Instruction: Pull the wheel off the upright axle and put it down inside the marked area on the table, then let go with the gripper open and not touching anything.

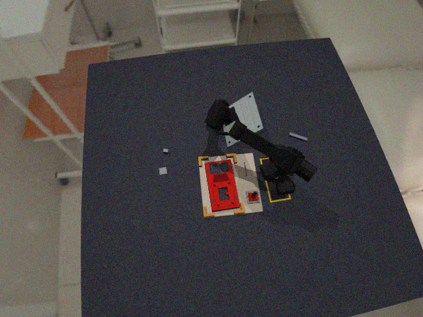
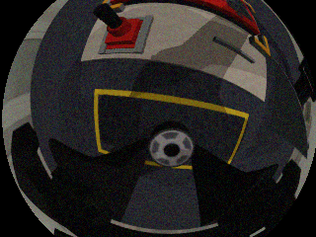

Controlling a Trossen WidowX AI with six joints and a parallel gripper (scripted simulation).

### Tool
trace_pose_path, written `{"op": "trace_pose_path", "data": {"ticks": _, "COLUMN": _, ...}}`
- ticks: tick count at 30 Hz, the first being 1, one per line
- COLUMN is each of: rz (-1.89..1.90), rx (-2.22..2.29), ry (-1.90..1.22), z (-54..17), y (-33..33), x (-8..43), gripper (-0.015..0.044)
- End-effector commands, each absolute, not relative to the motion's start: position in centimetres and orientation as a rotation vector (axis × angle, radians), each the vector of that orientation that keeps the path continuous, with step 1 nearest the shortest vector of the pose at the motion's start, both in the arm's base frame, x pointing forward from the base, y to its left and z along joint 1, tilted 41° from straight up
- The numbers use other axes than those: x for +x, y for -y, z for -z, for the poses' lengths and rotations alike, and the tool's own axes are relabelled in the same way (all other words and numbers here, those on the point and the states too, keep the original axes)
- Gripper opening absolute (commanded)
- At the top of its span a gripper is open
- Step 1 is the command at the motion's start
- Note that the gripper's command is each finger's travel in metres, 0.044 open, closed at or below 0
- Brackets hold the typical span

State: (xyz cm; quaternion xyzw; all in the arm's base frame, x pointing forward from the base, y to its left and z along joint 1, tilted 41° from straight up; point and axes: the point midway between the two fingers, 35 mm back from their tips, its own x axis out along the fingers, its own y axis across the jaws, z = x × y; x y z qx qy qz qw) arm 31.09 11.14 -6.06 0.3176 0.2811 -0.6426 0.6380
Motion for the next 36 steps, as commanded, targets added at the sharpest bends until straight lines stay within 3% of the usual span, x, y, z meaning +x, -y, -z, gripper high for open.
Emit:
{"op": "trace_pose_path", "data": {"ticks": 1, "rz": 1.465, "rx": 0.711, "ry": -0.643, "z": 7.0, "y": -10.4, "x": 30.9, "gripper": 0.0}}
{"op": "trace_pose_path", "data": {"ticks": 4, "rz": 1.465, "rx": 0.711, "ry": -0.643, "z": 7.0, "y": -10.4, "x": 30.9, "gripper": 0.0}}
{"op": "trace_pose_path", "data": {"ticks": 15, "rz": 1.471, "rx": 0.719, "ry": -0.642, "z": 6.5, "y": -10.7, "x": 30.9, "gripper": 0.0289}}
{"op": "trace_pose_path", "data": {"ticks": 26, "rz": 1.465, "rx": 0.712, "ry": -0.646, "z": 2.1, "y": -14.5, "x": 30.8, "gripper": 0.03}}
{"op": "trace_pose_path", "data": {"ticks": 31, "rz": 1.461, "rx": 0.707, "ry": -0.653, "z": 0.1, "y": -14.9, "x": 27.3, "gripper": 0.0431}}
{"op": "trace_pose_path", "data": {"ticks": 36, "rz": 1.469, "rx": 0.706, "ry": -0.652, "z": -3.1, "y": -15.1, "x": 22.6, "gripper": 0.044}}
